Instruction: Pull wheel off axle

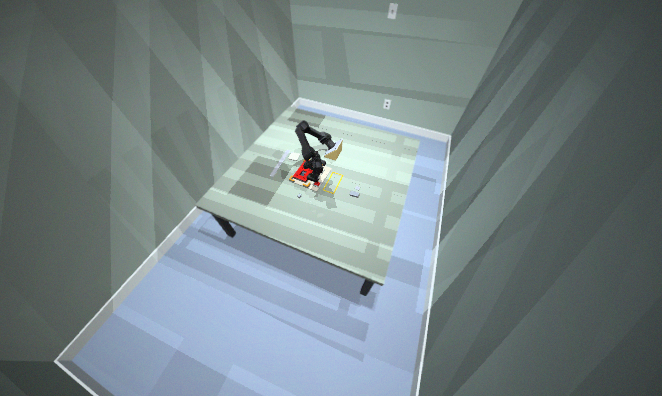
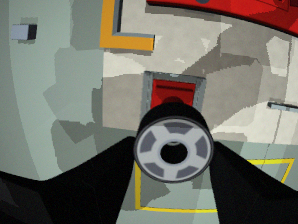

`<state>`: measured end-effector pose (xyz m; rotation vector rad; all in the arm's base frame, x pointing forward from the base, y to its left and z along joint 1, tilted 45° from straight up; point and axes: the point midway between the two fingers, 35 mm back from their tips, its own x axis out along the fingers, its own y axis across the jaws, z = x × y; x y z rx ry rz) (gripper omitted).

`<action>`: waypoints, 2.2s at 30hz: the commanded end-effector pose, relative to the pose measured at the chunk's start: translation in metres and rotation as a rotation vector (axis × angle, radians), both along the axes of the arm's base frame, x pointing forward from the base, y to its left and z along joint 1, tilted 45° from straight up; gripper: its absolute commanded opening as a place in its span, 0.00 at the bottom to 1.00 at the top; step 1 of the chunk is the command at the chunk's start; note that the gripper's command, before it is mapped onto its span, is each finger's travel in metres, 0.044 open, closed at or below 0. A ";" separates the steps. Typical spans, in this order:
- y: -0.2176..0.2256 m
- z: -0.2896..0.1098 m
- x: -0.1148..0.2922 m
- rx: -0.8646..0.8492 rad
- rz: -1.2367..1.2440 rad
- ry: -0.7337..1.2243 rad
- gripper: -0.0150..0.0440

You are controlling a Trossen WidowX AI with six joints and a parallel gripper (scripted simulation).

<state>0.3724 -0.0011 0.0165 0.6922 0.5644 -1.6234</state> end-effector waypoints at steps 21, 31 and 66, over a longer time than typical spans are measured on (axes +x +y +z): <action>0.026 0.018 0.002 0.006 0.002 -0.007 0.25; 0.067 -0.011 -0.017 0.015 0.001 -0.006 0.25; 0.064 -0.089 -0.050 0.012 -0.003 -0.004 0.25</action>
